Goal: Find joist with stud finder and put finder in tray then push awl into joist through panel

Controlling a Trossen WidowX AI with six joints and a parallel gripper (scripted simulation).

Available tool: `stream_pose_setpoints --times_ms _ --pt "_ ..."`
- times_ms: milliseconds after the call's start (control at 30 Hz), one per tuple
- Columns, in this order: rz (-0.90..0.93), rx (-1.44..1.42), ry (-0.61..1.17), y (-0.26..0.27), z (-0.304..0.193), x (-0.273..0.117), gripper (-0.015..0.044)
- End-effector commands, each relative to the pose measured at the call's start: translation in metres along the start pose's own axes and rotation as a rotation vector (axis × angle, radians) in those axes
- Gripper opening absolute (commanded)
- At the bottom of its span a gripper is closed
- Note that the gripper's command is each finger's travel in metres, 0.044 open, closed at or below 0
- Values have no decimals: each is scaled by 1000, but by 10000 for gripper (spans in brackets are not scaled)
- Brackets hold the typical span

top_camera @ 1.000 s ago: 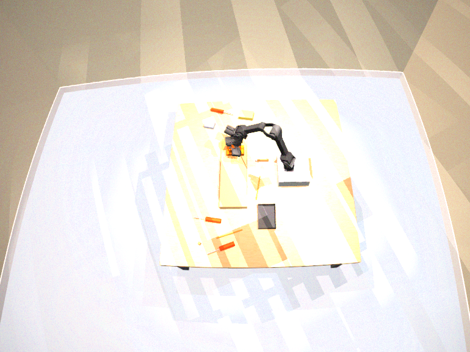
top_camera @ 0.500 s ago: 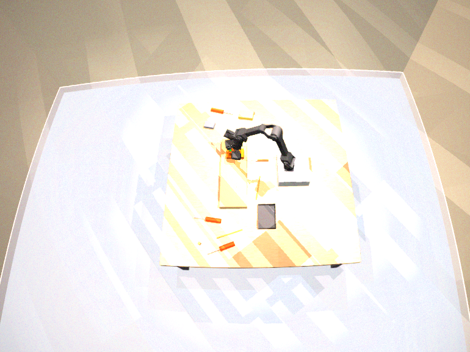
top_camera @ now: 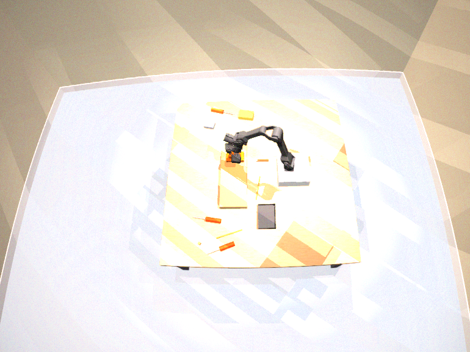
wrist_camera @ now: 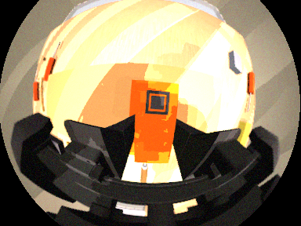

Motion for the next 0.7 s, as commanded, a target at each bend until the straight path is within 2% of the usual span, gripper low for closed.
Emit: stream_pose_setpoints --times_ms 0,667 --pt "0 3 2 8 0 0 0" --pt "3 4 2 41 4 0 0"
Point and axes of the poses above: the point midway between the two fingers, 35 mm back from their tips, its own x axis out along the fingers, its own y axis across the jaws, z = x × y, the point moved 10 cm from there along -x, back along the fingers, and after that the axes turned 7 degrees about -x, right-handed, at the moved point
